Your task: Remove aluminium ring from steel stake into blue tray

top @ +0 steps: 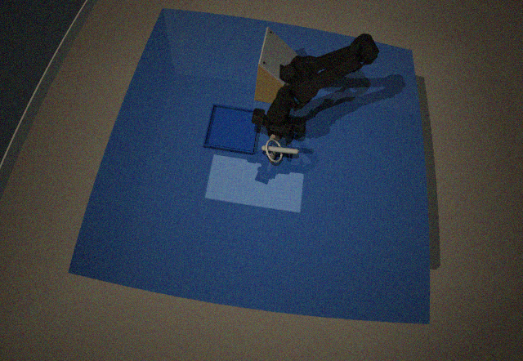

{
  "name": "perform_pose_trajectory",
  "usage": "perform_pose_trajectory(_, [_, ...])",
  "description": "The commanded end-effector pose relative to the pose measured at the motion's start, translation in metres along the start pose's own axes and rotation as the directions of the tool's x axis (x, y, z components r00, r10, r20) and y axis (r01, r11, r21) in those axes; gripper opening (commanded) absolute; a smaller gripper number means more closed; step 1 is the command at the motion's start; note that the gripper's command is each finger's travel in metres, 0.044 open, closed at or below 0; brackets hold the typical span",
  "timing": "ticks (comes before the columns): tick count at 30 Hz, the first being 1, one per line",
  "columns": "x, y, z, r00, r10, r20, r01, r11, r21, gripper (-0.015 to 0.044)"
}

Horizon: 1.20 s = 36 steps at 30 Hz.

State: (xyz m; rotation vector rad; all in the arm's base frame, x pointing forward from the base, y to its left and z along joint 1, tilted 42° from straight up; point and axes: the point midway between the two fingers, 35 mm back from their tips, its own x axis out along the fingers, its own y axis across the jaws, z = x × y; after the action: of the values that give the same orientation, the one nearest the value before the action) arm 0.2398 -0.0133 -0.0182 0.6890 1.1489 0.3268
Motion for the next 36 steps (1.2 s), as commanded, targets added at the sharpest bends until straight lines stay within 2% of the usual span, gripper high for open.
perform_pose_trajectory(1, [-0.001, 0.006, 0.000, 1.000, -0.027, 0.008, 0.027, 1.000, -0.013, 0.0000])
perform_pose_trajectory(36, [0.005, 0.036, -0.005, 0.976, -0.211, 0.042, 0.214, 0.975, -0.063, 0.0000])
